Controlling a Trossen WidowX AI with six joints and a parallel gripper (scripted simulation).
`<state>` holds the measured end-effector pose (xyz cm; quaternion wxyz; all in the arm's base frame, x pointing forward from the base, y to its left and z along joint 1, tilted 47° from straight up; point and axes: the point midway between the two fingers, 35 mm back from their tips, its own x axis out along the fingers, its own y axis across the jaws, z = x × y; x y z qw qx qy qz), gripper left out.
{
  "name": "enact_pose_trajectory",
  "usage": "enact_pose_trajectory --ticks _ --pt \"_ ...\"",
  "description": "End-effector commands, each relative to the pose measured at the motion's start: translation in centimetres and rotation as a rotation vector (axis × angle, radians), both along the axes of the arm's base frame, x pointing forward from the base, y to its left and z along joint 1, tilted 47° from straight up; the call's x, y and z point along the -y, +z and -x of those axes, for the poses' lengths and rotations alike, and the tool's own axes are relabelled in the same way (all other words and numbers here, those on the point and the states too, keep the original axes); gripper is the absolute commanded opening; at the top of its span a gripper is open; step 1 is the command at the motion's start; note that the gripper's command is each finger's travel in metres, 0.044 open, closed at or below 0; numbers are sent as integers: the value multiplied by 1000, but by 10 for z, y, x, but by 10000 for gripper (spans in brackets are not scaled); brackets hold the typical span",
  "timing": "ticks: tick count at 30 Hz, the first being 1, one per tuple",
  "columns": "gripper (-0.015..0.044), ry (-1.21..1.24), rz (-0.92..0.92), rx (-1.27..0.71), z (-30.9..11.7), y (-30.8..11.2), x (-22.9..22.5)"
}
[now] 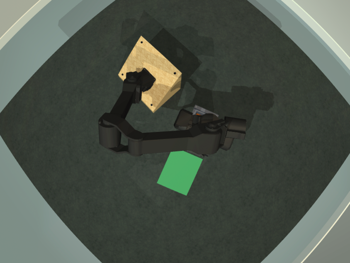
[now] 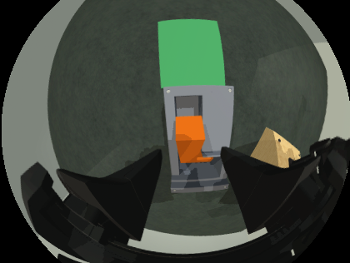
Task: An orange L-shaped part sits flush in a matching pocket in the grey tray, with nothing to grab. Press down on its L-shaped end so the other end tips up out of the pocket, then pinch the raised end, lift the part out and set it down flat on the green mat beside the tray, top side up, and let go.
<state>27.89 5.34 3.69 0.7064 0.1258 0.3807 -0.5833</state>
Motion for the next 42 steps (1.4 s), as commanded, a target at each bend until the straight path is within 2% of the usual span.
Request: enact_pose_trajectory --ticks 1,25,31,40,42 --pt "280 5 4 -3 0 -4 6" --pt "280 5 6 -3 -1 -29 33" --pt "122 -1 1 1 -1 -26 30" --pt "63 -1 1 1 -1 -26 30" --pt "10 -1 1 1 -1 -26 30"
